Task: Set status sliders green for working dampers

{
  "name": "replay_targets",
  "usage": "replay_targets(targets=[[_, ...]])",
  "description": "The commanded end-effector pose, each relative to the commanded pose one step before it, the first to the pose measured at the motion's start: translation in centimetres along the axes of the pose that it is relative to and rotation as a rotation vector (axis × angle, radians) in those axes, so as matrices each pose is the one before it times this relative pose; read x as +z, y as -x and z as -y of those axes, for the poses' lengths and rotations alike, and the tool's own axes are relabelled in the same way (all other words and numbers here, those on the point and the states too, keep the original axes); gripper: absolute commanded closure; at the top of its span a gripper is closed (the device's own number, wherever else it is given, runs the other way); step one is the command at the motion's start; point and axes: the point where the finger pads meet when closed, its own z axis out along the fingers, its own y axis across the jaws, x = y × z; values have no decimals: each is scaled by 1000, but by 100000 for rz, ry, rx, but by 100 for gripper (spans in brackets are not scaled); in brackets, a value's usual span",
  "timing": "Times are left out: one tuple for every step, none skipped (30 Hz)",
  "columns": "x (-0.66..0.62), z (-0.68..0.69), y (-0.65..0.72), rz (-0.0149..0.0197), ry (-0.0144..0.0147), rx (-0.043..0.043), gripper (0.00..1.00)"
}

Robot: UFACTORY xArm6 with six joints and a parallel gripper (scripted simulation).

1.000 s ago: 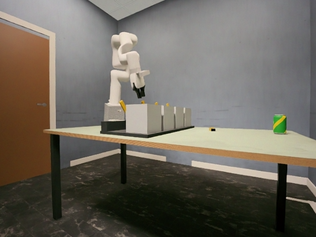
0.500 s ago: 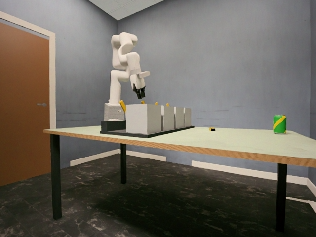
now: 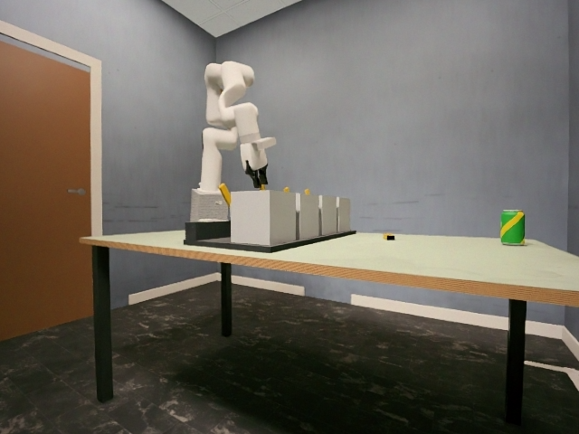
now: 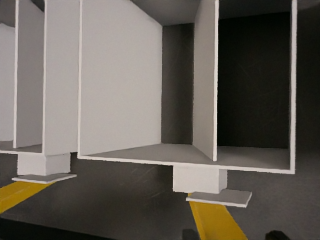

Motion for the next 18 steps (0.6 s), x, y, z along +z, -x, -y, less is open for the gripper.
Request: replay_targets(targets=[[419,-46,-194,-444,210,-149,61],[239,-4,-4,0,0,0,61],[238,-4,-3,0,0,0,61],[237,-4,-4,0,0,0,61],[235,-4,-3,0,0,0,61],[231,-4,-4,0,0,0,61],[227,-4,-3,0,0,0,61],[222,-4,-3,0,0,0,61],[215,-4,-4,0,-1,0,61],[208,-4,-2,1,1,1,61],[200,-3,-4,-1,-2,-1,61],[190,-3,-2,1,1,0,61],[181,-3,-3,-1,-1,0,61],[171,-3,-3,0,0,0,61],[159,-3,-2,1,2,1,61],[0,0,0,0,0,0,61],[0,0,0,0,0,0,61],[148,-2,-3,-1,-1,0,61]])
